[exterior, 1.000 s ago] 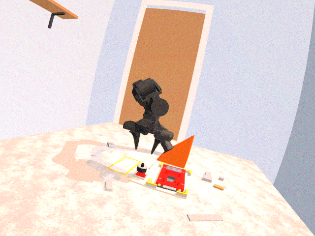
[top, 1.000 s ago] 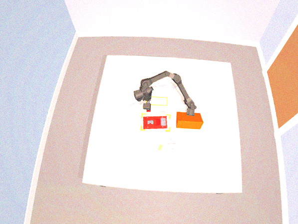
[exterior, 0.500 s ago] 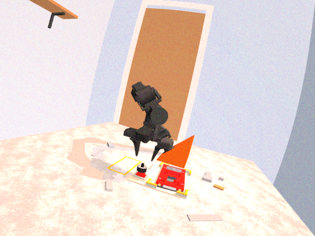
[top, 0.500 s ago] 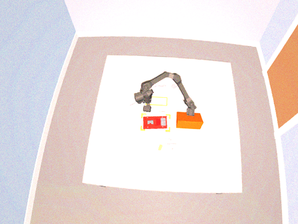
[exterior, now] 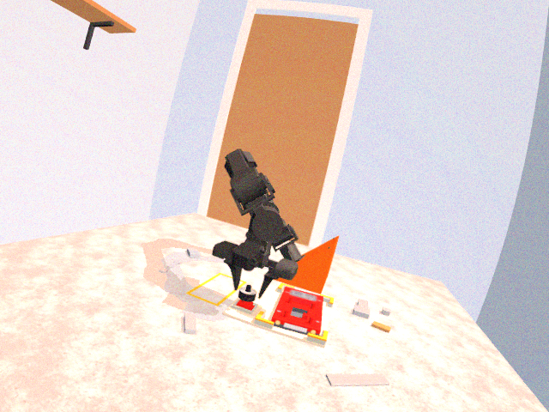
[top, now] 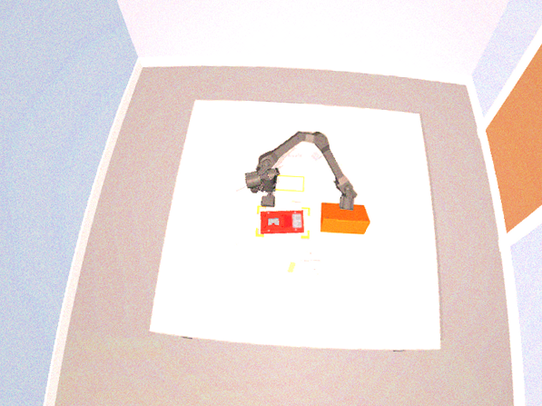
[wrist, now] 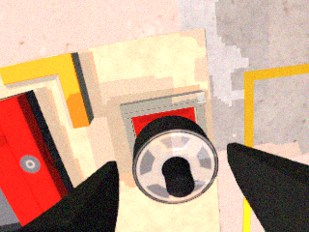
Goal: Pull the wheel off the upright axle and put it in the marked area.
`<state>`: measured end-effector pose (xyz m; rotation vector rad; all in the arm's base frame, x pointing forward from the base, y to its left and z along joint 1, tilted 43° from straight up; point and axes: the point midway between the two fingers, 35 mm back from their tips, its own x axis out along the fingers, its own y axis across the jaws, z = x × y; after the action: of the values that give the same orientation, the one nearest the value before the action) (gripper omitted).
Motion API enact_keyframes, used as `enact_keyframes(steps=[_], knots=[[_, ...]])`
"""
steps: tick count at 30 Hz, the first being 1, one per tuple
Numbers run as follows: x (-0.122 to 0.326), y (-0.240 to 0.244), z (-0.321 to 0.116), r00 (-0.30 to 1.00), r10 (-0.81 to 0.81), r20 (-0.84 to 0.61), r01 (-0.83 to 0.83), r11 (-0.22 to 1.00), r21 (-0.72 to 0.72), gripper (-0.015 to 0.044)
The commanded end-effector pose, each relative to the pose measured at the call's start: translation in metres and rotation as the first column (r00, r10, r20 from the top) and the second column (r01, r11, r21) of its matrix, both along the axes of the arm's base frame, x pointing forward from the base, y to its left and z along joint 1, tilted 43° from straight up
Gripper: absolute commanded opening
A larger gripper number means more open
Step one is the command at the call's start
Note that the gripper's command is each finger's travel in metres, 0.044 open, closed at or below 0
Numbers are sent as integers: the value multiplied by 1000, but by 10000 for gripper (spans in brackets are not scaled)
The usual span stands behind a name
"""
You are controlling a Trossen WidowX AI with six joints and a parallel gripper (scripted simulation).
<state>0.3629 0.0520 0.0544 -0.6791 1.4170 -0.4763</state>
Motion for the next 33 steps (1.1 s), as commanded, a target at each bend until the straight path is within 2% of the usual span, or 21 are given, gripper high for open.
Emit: enact_keyframes(steps=[1, 9, 14, 15, 33], knots=[[0, 0, 0, 1000, -2, 0, 2, 1000, 0, 195], [0, 0, 0, 1000, -2, 0, 2, 1000, 0, 142], [0, 0, 1, 1000, -1, -1, 1, 1000, 0, 10], [0, 1, 1, 1000, -1, -1, 1, 1000, 0, 0], [-1, 5, 5, 1000, 0, -1, 0, 1000, 0, 0]])
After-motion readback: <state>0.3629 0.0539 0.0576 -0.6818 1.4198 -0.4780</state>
